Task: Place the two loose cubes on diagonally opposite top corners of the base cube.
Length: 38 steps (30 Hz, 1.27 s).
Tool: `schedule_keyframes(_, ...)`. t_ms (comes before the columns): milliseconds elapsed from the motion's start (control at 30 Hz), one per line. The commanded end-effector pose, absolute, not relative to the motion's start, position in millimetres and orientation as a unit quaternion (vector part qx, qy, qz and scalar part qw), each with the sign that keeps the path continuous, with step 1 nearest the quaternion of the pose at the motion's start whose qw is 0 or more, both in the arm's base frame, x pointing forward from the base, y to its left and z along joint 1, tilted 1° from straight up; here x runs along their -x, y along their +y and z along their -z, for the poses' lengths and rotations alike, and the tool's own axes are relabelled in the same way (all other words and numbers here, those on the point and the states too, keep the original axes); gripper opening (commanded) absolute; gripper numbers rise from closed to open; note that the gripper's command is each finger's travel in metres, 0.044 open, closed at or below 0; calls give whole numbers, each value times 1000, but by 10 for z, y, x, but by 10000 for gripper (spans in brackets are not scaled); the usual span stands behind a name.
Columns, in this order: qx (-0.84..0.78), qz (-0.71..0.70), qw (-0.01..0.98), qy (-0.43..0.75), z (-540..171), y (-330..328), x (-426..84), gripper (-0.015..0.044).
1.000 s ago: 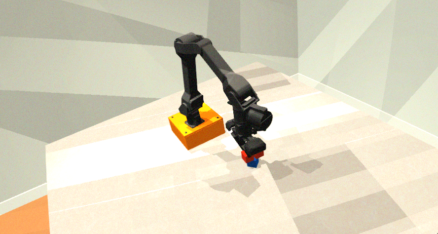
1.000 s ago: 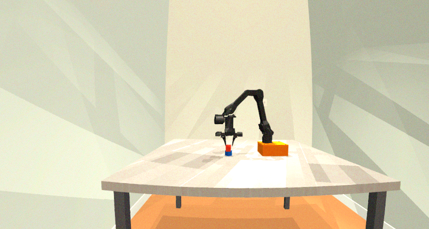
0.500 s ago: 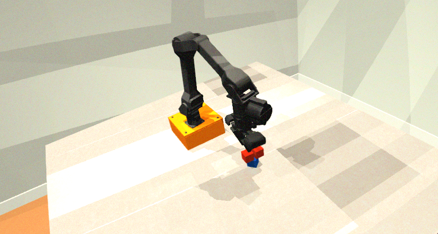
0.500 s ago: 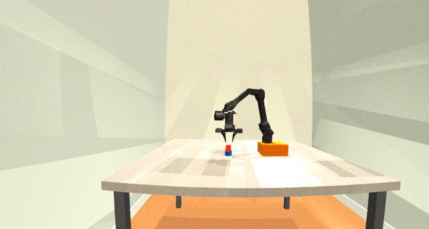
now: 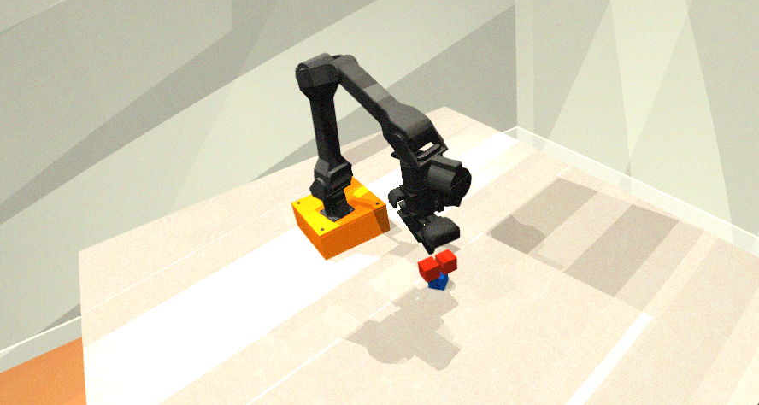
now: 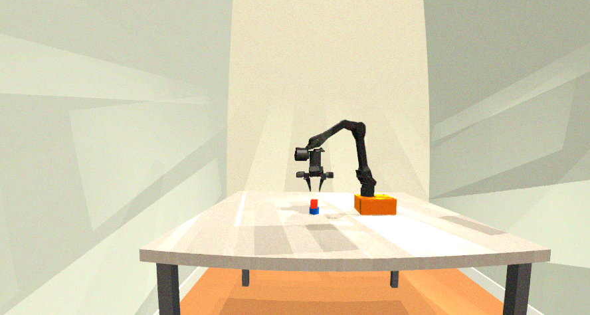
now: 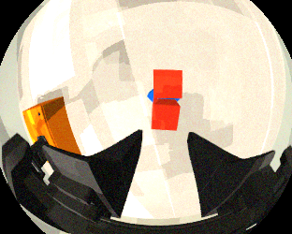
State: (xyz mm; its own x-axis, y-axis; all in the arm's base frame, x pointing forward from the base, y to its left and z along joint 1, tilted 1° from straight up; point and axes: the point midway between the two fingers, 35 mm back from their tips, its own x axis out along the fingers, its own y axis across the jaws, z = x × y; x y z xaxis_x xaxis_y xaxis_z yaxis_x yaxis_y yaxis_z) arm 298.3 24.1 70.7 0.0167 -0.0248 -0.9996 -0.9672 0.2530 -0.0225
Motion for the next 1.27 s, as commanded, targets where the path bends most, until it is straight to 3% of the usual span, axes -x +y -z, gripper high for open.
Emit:
schedule_keyframes(0,443,-419,562,559,-788,245,-2998,205)
schedule_keyframes(167,443,-419,562,559,-817,246,-2997,205)
schedule_keyframes(433,443,-421,560,559,-883,245,-2985,400)
schedule_keyframes(533,441,-424,559,560,-849,344,-2970,400)
schedule_keyframes(867,438,-427,561,558,-860,1635,-2717,400)
schedule_keyframes(1233,438,-426,561,558,-862,1656,-2709,400)
